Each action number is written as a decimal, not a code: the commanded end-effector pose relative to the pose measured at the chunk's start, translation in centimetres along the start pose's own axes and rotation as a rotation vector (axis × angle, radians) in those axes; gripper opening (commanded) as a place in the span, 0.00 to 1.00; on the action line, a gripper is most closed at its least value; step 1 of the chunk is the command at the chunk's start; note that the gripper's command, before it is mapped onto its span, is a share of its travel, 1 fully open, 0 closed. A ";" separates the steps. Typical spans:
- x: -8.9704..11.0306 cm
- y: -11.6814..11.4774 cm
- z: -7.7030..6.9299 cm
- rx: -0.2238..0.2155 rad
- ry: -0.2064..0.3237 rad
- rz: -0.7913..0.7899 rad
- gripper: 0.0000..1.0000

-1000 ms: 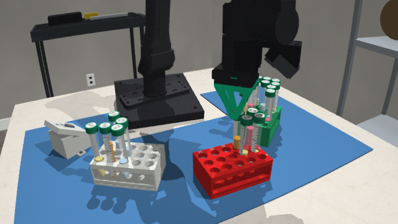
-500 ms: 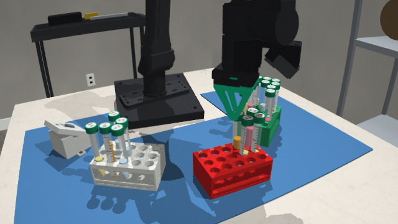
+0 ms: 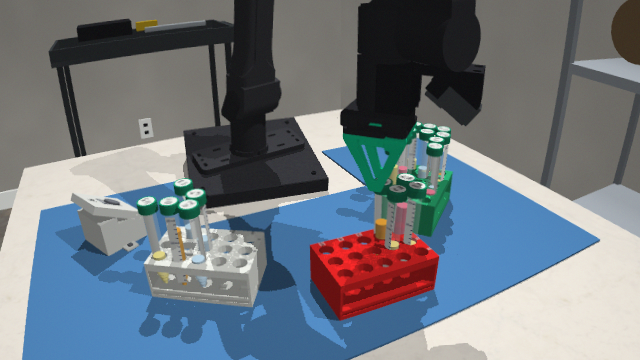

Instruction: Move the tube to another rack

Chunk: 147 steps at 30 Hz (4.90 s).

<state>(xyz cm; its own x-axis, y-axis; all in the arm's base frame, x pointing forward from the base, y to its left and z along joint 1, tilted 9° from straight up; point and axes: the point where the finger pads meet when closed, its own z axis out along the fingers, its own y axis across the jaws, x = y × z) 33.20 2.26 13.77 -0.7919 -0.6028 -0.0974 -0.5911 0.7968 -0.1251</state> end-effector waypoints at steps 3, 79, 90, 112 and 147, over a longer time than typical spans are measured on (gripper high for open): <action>-0.2 -0.1 -1.7 0.006 -0.015 0.000 0.30; 3.6 9.0 -7.3 -0.003 -0.015 0.866 0.30; 2.1 14.6 -7.2 -0.005 -0.014 0.867 0.30; -0.2 23.1 -7.4 -0.008 -0.013 0.867 0.30; -0.3 22.2 -4.1 -0.008 -0.013 0.867 0.30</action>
<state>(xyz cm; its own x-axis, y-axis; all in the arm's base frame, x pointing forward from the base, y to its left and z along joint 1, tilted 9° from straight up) 19.30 19.89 14.96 -0.9645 0.2159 -0.1521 0.2211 0.9751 -0.0178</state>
